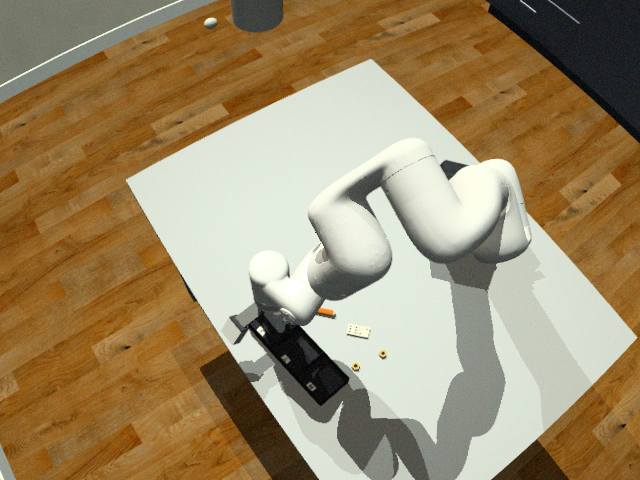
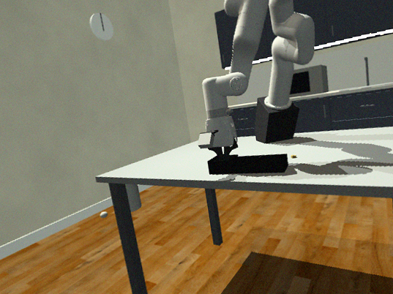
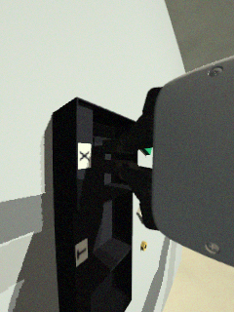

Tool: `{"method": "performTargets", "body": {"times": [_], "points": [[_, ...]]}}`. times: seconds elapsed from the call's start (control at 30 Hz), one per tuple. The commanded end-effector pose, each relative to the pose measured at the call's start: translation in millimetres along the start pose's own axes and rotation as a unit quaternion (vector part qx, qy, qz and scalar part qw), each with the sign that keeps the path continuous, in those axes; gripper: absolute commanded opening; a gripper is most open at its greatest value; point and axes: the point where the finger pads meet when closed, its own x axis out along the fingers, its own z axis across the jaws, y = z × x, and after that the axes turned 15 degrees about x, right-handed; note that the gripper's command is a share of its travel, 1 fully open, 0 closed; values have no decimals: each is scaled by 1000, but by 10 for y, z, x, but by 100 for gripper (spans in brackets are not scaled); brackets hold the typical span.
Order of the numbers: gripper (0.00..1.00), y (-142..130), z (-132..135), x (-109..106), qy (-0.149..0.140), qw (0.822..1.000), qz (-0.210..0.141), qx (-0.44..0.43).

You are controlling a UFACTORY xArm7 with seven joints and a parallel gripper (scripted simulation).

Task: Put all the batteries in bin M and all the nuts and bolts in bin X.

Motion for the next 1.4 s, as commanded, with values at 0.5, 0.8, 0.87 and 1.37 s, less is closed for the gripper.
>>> {"method": "performTargets", "body": {"times": [0.5, 0.8, 0.87, 1.37], "points": [[7, 16, 7, -12, -1, 1000, 2, 0], [7, 16, 7, -12, -1, 1000, 2, 0], [7, 16, 7, -12, -1, 1000, 2, 0], [7, 15, 7, -172, -1, 1000, 2, 0]]}}
